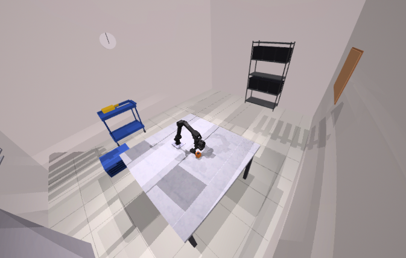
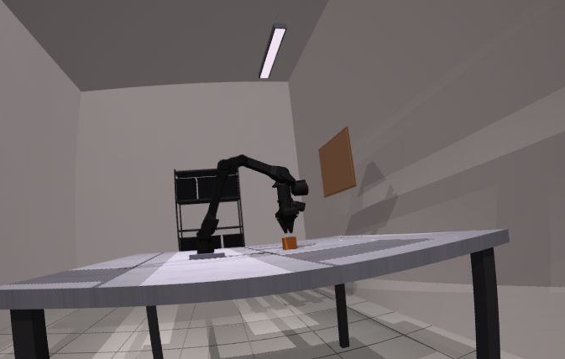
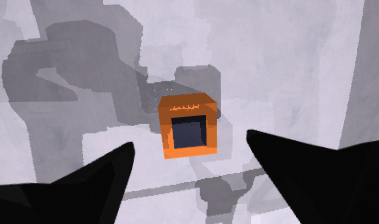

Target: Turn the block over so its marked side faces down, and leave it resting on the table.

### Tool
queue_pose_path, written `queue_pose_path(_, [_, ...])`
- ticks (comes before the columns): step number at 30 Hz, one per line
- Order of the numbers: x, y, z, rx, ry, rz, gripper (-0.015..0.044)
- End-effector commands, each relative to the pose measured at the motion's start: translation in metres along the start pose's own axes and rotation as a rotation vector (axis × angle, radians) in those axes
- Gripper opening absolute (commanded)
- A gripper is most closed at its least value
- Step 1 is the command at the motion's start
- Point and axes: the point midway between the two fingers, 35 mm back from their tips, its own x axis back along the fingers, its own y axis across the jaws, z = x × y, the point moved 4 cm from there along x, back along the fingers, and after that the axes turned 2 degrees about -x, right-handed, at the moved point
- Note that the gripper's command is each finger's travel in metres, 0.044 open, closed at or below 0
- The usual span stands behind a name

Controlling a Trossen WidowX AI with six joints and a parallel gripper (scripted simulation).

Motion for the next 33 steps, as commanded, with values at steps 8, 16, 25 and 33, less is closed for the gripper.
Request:
queue_pose_path(8, [-0.019, 0.0, 0.001, -0.004, 0.006, -0.004, 0.044])
queue_pose_path(16, [-0.032, 0.0, 0.001, -0.004, 0.006, -0.004, 0.044])
queue_pose_path(25, [-0.039, 0.0, 0.002, -0.004, 0.006, -0.004, 0.0361])
queue_pose_path(33, [-0.039, 0.0, 0.002, -0.004, 0.006, -0.004, 0.019])
